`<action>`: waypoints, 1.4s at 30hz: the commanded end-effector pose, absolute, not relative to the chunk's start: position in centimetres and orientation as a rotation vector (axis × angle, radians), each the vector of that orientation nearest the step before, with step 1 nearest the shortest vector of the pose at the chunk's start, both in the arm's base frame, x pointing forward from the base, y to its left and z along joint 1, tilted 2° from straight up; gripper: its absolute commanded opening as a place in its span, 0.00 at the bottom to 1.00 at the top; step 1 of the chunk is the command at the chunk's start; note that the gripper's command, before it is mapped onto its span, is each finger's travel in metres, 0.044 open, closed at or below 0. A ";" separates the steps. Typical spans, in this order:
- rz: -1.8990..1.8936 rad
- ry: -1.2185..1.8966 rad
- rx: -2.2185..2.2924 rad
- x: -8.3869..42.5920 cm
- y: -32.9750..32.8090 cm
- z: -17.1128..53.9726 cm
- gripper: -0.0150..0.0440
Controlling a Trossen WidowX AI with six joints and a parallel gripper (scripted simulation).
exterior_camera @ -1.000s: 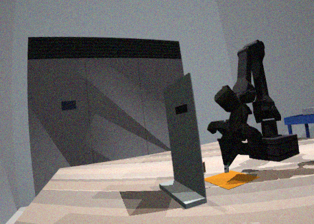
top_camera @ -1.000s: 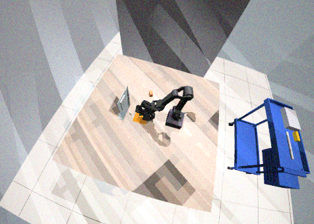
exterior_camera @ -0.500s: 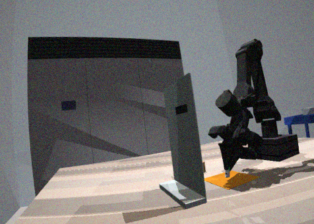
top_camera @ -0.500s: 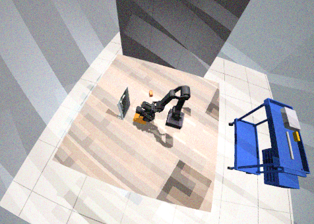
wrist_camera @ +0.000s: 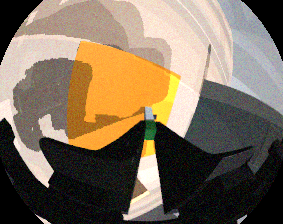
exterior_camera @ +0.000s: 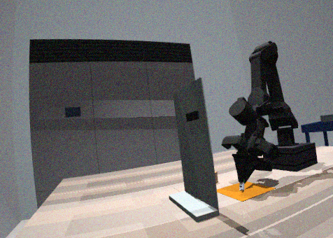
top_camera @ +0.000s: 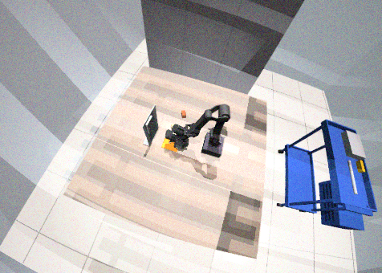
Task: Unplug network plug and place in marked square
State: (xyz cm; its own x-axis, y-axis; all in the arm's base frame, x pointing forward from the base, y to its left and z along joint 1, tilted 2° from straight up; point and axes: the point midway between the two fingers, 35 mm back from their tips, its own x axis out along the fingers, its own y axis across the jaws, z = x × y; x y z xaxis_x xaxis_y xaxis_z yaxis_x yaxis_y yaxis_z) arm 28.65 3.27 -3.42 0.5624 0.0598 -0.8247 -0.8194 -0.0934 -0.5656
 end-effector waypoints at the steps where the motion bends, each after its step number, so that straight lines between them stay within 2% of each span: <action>1: 0.843 0.691 -1.491 28.6 3.3 -3.7 0.25; 33: 0.842 0.680 -1.493 29.2 3.7 -3.8 0.25; 39: 0.842 0.680 -1.493 29.2 3.7 -3.8 0.52; 42: 0.842 0.680 -1.493 29.2 3.7 -3.8 0.52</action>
State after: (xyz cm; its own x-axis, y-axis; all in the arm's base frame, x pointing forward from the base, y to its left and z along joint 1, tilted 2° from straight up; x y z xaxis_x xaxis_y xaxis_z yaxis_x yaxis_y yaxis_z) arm 29.17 3.71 -3.76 0.5624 0.0599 -0.8247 -0.8190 -0.0973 -0.5656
